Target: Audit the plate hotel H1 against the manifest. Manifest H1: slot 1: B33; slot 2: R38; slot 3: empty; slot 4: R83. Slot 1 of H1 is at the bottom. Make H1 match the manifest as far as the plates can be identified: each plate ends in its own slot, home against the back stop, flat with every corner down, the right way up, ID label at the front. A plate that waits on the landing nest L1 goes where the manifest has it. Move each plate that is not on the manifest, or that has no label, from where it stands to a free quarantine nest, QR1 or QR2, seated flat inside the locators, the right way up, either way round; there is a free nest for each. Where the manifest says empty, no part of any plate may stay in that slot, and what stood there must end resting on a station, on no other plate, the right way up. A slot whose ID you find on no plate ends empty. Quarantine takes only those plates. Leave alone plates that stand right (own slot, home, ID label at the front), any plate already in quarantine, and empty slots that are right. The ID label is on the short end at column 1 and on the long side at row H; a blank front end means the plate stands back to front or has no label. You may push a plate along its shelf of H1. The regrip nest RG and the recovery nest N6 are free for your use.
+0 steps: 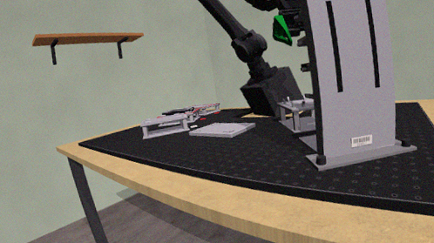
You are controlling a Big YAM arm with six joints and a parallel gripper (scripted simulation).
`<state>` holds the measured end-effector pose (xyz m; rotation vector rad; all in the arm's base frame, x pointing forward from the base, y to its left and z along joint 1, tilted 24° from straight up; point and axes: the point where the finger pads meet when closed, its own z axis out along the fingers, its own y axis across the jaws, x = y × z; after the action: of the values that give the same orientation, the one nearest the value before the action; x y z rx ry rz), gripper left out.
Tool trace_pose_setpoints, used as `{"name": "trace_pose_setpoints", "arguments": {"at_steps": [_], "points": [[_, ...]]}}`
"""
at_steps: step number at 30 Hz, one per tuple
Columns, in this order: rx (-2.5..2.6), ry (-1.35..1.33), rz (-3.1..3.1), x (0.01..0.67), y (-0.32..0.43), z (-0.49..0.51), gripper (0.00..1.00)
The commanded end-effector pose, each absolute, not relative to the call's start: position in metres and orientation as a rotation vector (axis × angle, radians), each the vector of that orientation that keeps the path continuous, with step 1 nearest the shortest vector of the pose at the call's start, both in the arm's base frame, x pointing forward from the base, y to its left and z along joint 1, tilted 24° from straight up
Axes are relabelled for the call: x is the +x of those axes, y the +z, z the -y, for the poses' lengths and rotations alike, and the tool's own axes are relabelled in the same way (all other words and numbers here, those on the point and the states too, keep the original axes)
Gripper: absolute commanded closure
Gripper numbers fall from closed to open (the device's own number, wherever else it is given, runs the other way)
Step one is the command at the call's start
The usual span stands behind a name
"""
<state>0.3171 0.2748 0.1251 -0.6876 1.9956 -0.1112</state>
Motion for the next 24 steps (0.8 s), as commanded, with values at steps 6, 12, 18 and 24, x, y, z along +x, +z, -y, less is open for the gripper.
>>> {"name": "trace_pose_setpoints", "arguments": {"at_steps": [6,12,18,24], "points": [[-0.662,-0.095,-1.964,0.340,0.144,-0.292,0.00],[-0.659,-0.093,-1.961,0.347,0.147,-0.297,0.00],[-0.671,-0.104,-1.973,0.351,0.143,-0.297,0.00],[-0.662,-0.096,-1.963,0.358,0.149,-0.303,0.00]]}}
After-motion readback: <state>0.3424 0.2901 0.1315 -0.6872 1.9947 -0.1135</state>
